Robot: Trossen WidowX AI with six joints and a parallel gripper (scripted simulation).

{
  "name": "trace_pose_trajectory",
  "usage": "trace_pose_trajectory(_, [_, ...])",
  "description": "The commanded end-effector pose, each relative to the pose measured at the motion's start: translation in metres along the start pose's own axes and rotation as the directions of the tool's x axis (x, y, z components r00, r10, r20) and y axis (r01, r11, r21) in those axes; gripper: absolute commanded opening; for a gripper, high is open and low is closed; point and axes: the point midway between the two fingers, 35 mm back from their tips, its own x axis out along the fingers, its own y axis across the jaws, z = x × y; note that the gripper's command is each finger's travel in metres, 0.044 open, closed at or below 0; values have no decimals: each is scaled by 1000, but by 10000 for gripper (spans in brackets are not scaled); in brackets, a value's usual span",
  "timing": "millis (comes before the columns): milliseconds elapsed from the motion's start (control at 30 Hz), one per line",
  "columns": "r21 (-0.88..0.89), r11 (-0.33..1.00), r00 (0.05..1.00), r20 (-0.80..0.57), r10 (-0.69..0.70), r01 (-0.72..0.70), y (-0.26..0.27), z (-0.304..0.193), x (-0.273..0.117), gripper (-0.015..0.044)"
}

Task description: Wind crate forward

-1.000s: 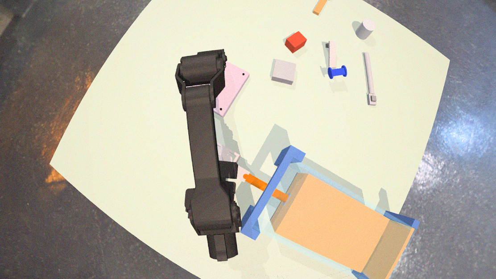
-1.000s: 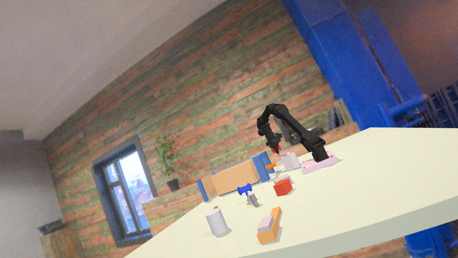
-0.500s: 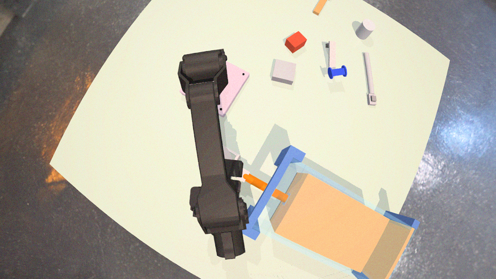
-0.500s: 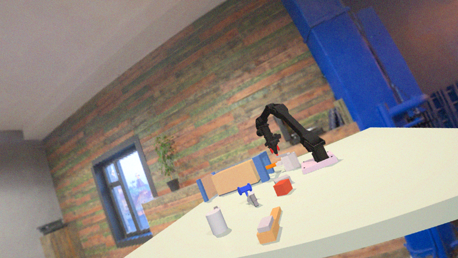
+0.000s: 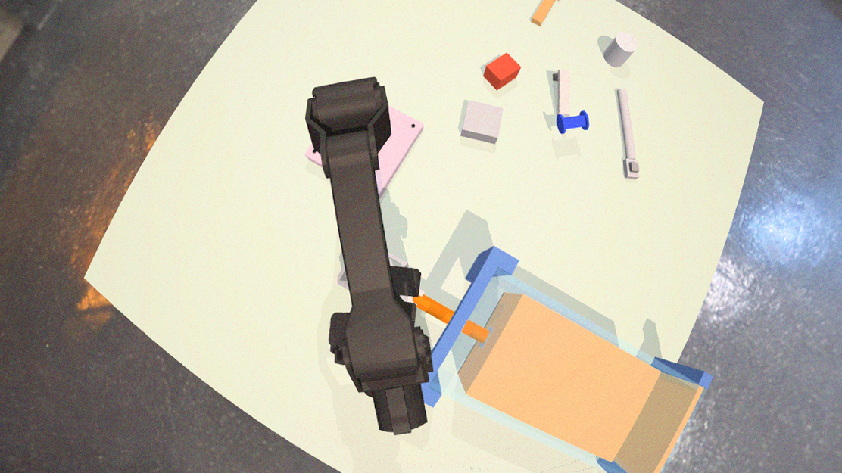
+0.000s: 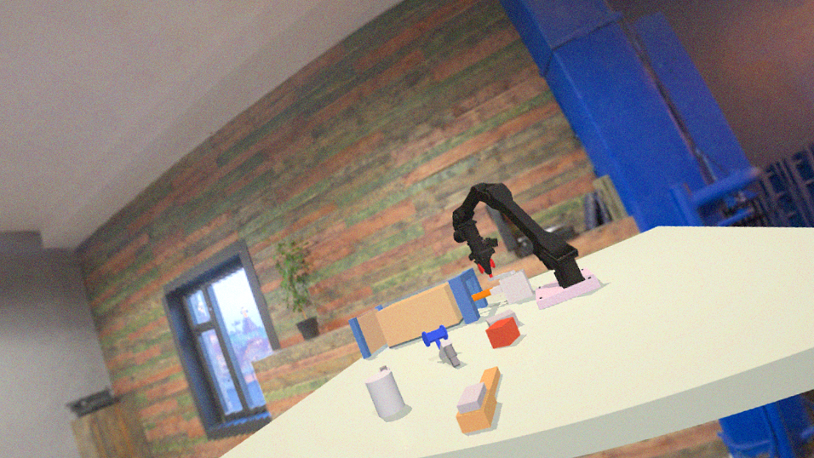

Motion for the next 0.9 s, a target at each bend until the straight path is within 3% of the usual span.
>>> trace_pose_trajectory(0, [-37, 999, 999, -23, -35, 34, -17, -21, 0, 0])
trace_pose_trajectory(867, [-37, 999, 999, -25, -37, 36, -40, -37, -1, 0])
